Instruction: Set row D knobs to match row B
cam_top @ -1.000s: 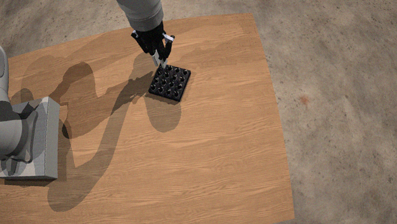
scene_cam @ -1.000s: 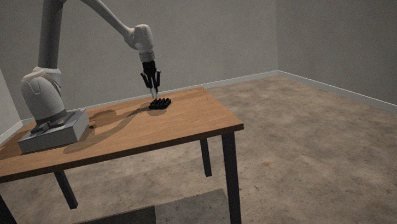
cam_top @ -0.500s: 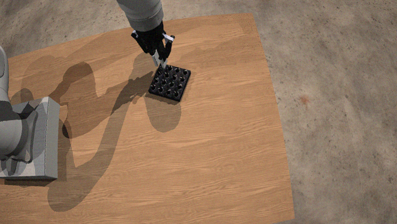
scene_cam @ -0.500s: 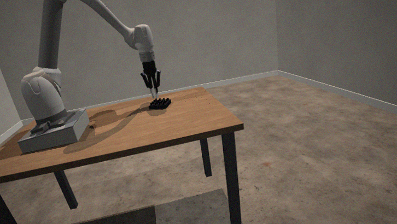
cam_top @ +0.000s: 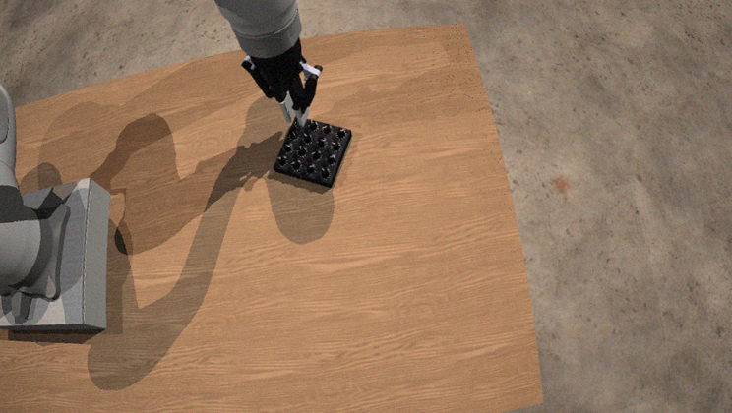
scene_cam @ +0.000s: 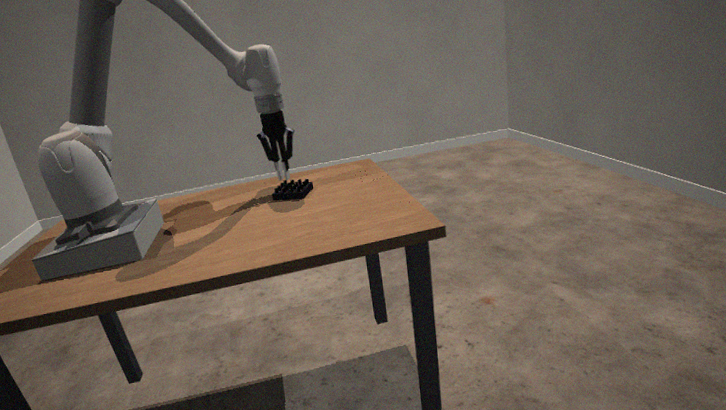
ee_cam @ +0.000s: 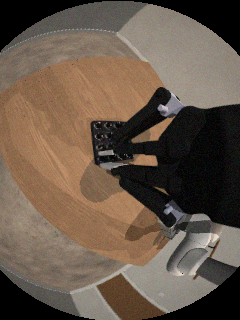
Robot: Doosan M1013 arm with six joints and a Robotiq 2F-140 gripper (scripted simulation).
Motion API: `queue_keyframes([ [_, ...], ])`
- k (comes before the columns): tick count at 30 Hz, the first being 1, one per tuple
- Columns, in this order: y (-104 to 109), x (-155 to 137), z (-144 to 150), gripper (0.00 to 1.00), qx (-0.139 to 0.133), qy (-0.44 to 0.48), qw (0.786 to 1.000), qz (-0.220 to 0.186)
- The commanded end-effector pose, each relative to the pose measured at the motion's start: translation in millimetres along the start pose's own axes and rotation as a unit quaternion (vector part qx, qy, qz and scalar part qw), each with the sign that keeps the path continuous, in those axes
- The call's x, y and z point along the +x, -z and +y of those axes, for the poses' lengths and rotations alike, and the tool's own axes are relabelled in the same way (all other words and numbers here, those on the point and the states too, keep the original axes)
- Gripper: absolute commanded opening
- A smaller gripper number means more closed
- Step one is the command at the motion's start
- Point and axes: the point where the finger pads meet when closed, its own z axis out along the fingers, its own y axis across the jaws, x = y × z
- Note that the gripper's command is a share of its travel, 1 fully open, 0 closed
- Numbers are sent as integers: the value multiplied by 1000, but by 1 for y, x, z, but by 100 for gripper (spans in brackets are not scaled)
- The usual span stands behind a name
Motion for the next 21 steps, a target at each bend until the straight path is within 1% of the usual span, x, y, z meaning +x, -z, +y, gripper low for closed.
queue_keyframes([
  [1,0,0,0,12,0,0,1000,0],
  [21,-4,0,0,12,0,0,1000,0],
])
